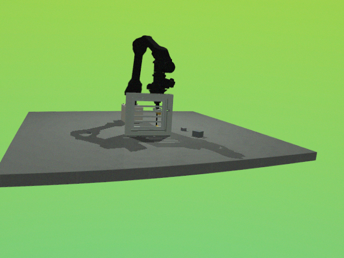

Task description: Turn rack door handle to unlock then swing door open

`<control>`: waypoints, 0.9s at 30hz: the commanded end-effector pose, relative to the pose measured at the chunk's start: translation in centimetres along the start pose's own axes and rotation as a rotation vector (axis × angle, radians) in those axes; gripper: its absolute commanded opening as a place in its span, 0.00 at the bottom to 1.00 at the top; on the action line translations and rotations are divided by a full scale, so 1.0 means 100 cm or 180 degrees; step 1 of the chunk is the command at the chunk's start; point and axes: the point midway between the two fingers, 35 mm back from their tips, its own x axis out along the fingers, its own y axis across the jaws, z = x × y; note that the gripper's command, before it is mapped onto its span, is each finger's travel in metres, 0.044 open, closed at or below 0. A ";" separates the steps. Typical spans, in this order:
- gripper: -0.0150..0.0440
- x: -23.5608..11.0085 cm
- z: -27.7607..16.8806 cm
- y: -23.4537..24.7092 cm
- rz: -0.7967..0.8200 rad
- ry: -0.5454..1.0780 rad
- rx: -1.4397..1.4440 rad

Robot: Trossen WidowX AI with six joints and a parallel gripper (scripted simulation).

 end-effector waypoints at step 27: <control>0.75 0.000 0.000 -0.001 -0.0016 -0.0002 0.4751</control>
